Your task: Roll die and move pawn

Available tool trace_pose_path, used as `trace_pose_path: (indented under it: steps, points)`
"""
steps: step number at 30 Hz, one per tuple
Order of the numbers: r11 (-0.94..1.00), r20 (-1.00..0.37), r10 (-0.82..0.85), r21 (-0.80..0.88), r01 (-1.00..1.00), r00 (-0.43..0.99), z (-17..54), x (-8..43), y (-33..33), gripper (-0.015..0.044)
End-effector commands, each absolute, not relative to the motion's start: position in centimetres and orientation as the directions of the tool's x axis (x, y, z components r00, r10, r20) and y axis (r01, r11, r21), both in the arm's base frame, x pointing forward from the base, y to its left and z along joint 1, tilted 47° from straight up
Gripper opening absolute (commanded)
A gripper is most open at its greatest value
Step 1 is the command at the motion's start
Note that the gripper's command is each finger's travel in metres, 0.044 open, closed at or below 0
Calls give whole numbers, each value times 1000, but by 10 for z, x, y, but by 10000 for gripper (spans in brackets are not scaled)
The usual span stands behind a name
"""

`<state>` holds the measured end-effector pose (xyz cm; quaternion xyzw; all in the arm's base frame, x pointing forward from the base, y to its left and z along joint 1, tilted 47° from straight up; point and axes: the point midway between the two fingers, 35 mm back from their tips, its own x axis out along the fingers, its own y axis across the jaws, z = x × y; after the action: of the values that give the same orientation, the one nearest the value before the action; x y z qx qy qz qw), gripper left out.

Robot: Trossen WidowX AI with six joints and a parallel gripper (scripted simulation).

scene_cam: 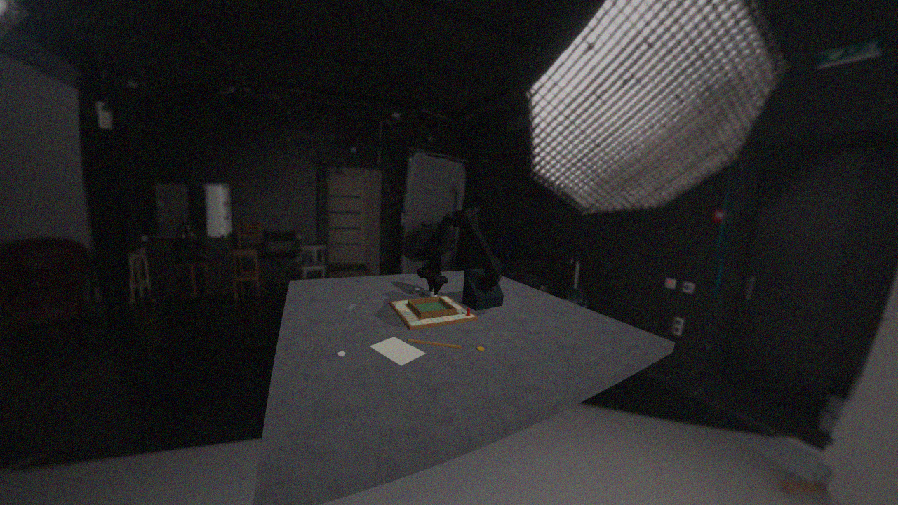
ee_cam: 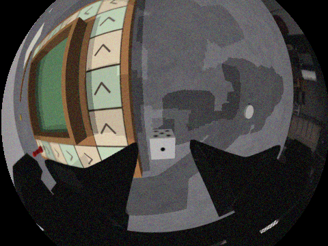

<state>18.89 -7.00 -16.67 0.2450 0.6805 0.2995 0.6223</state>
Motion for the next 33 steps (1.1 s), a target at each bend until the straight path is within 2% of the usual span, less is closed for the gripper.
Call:
trace_pose_path:
  steps: [1,5,11,17,20,33]
  points:
    - [696,-695,711,717,-32,-109,-172,186,-63,275]
    - [696,-695,711,717,-32,-109,-174,186,-60,275]
    - [696,-695,711,717,-32,-109,-174,186,-60,118]
    - [696,-695,711,717,-32,-109,-174,186,-60,77]
    - [696,-695,711,717,-32,-109,-172,187,-63,0]
    - [701,-699,707,713,-30,-109,-115,208,-128,0]
